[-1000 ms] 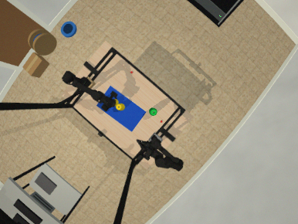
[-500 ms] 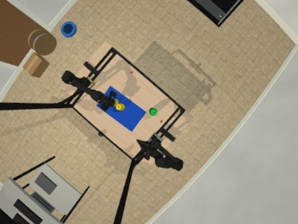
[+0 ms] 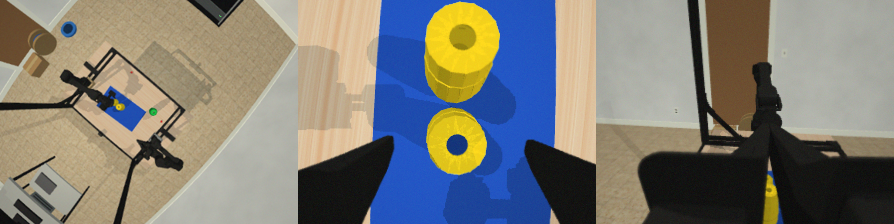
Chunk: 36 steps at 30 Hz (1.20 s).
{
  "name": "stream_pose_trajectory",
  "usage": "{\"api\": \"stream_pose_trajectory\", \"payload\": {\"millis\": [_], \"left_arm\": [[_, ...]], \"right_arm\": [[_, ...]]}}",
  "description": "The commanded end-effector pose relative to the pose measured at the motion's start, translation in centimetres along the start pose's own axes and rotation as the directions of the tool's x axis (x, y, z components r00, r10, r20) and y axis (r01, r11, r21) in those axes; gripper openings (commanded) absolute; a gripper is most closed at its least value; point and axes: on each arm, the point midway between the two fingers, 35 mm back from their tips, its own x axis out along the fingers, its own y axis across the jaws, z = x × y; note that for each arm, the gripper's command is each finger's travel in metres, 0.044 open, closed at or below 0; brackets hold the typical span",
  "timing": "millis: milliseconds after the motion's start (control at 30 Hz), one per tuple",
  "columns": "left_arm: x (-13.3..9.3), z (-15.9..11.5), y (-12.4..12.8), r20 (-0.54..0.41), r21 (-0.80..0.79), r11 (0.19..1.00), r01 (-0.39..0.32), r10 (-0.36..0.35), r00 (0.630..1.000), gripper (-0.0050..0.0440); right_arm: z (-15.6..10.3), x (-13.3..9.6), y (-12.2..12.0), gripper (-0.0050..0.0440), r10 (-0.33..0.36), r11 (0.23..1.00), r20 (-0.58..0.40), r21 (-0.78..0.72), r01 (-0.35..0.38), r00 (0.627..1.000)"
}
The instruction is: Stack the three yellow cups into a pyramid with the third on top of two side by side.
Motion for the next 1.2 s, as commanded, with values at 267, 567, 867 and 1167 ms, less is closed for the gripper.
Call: {"api": "stream_pose_trajectory", "payload": {"millis": [267,567,867,1167], "left_arm": [[-0.3,0.2,0.0,0.009,0.000,1.000,0.000,0.000,1.000,0.0440],[-7.4,1.5,0.3,0.263,0.012,1.000,-0.024,0.020,0.964,0.0440],[-15.6,1.1,-0.5,0.523,0.032,0.999,0.004,-0.020,0.852,0.0440],[-25.5,-2.5,-1.9,0.790,0.093,0.994,0.049,-0.103,0.605,0.0440]], "right_arm": [[0.0,0.0,0.0,0.0000,0.000,1.000,0.001,0.004,0.000,1.000],[0.0,0.0,0.0,0.0000,0.000,1.000,0.001,0.004,0.000,1.000],[0.0,0.0,0.0,0.0000,0.000,1.000,0.001,0.004,0.000,1.000],[0.0,0.0,0.0,0.0000,0.000,1.000,0.001,0.004,0.000,1.000]]}}
